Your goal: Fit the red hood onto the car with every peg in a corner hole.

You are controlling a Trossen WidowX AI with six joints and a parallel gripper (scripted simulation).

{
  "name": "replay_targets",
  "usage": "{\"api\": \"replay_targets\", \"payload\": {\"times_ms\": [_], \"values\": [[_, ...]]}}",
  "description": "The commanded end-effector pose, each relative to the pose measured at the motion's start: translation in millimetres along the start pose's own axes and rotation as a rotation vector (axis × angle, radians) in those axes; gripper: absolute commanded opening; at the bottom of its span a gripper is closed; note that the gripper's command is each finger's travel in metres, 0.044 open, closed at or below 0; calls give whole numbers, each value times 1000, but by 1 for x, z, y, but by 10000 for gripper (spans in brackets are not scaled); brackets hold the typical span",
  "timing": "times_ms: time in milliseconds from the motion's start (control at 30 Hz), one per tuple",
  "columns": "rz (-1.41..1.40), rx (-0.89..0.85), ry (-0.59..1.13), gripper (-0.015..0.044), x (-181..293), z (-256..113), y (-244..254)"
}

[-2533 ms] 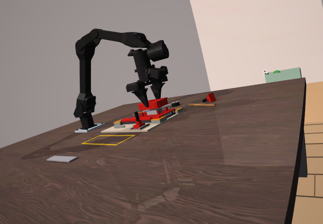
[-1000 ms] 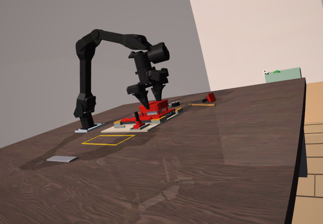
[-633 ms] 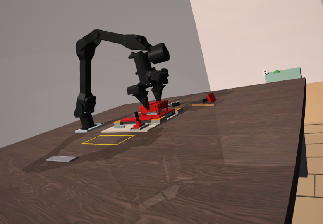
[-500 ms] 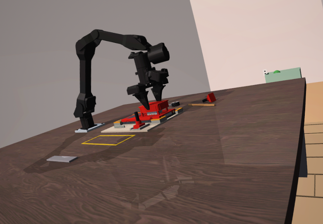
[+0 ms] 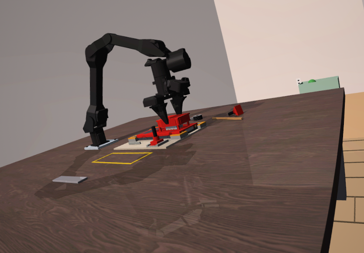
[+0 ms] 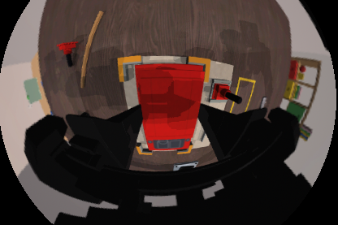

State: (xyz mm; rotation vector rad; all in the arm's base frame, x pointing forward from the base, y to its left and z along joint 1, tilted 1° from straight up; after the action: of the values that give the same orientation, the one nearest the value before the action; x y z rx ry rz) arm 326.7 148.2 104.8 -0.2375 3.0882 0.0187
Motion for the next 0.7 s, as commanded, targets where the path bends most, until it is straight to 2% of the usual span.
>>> {"api": "replay_targets", "payload": {"times_ms": [0,667], "values": [[-4,3,5,0,1,0,-1],[-4,3,5,0,1,1,-1]]}}
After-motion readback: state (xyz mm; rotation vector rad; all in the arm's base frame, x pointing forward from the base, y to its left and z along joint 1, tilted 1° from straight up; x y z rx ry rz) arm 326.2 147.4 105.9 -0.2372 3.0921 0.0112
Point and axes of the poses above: the point midway between the two fingers, 35 mm back from their tips, its own z axis out along the fingers, its own y axis across the jaws, x = y × z, the point moved 2 cm from there along -z, back along the fingers, and after that the axes turned 2 degrees about z, right-handed, at the moved point
